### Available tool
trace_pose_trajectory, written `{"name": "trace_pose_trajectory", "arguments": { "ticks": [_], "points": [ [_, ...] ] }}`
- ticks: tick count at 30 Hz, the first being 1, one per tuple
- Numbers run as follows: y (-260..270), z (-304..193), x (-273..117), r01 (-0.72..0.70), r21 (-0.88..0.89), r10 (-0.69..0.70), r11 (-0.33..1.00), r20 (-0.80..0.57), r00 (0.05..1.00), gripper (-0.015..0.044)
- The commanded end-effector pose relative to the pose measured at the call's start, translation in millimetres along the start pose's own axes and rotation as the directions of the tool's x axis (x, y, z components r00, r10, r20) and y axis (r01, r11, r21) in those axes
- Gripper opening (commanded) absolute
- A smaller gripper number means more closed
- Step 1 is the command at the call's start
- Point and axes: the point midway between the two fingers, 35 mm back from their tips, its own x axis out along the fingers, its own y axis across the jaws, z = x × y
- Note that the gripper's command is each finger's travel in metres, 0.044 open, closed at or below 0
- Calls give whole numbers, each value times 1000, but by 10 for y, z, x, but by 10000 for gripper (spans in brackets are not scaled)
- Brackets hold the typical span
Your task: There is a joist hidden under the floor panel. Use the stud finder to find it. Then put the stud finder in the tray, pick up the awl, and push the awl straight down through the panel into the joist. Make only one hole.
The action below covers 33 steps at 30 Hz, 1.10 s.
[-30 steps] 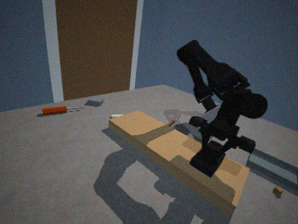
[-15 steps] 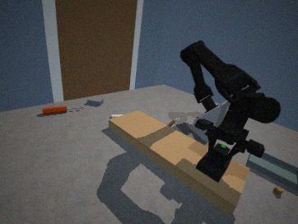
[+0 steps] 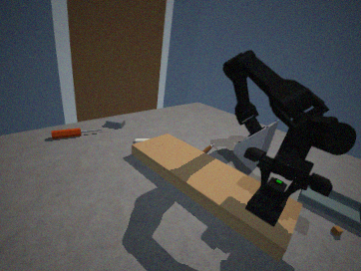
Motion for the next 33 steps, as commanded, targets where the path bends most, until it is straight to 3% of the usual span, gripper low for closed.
{"name": "trace_pose_trajectory", "arguments": {
  "ticks": [1, 33],
  "points": [
    [84, -7, -7, -7, 2, 7, 1000, -1, 1000, 0],
    [-170, -8, 0, -5, 1, 5, 1000, -2, 1000, 0]
  ]
}}
